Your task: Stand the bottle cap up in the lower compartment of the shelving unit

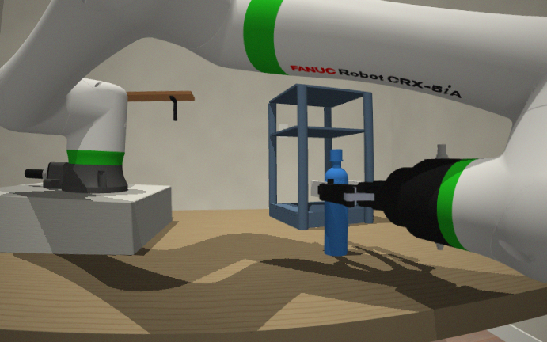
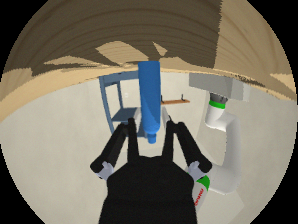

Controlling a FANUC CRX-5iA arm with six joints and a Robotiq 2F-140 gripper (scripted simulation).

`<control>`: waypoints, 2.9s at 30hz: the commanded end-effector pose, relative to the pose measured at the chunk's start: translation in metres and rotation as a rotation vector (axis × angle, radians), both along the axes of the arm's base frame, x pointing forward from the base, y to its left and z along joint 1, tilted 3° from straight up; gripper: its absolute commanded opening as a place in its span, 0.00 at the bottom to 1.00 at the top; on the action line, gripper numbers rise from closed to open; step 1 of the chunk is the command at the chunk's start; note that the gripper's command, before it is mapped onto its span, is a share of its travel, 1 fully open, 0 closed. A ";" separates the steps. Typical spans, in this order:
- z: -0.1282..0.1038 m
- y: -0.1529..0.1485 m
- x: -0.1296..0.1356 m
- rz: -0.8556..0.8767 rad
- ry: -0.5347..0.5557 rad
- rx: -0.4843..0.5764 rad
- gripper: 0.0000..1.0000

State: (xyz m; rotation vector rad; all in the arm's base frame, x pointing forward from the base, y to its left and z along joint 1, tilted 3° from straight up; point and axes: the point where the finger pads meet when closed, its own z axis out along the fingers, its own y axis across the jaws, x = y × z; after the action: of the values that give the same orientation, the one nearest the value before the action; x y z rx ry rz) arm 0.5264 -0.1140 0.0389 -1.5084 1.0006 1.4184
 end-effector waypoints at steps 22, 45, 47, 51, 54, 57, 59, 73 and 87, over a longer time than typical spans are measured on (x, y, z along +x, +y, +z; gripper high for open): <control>-0.001 0.000 0.000 0.000 0.000 0.000 0.36; -0.001 0.000 0.000 0.000 0.000 0.000 0.36; -0.001 0.000 0.000 0.000 0.000 0.000 0.36; -0.001 0.000 0.000 0.000 0.000 0.000 0.00; -0.001 0.000 0.000 0.000 0.000 0.000 0.00; -0.001 0.000 0.000 0.000 0.000 0.000 0.00; -0.001 0.000 0.000 0.000 0.000 0.000 0.00; -0.001 0.000 0.000 0.000 0.000 0.000 0.00; 0.001 0.000 0.000 0.000 0.000 0.000 0.00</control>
State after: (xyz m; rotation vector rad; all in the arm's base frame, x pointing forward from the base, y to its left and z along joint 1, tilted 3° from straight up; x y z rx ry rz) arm 0.5264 -0.1140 0.0389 -1.5084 1.0006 1.4184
